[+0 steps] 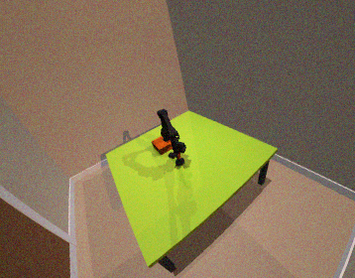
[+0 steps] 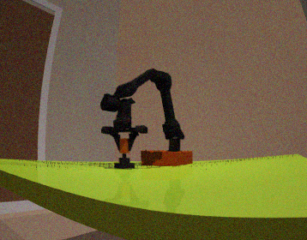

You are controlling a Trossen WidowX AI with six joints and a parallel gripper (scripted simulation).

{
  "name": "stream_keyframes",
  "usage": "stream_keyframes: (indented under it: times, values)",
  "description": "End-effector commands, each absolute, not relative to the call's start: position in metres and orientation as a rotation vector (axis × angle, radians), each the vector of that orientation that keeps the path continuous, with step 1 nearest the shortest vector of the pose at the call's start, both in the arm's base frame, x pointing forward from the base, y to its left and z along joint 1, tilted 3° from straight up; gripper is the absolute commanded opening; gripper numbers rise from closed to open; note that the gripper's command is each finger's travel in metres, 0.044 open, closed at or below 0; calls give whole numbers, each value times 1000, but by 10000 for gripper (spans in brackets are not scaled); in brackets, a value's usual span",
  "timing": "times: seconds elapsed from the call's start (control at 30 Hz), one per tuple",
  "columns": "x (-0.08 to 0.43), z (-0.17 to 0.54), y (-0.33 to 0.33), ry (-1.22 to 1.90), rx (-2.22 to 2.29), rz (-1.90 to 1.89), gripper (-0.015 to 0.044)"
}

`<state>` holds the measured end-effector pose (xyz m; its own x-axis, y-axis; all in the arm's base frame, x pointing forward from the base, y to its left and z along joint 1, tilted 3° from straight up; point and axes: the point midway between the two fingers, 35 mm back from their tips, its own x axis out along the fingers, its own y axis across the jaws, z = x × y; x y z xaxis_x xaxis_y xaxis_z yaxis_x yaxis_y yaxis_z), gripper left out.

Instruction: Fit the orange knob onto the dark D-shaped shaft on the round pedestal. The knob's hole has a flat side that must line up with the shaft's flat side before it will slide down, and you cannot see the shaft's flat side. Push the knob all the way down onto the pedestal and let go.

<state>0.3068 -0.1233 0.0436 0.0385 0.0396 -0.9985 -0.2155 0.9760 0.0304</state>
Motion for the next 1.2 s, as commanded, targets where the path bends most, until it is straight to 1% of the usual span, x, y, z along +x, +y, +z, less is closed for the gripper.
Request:
stream_keyframes:
  times: [0.0, 1.17]
  values:
    - [312, 48, -125, 1500, -239, 287, 0]
    - [307, 42, -123, 1499, -247, 295, 0]
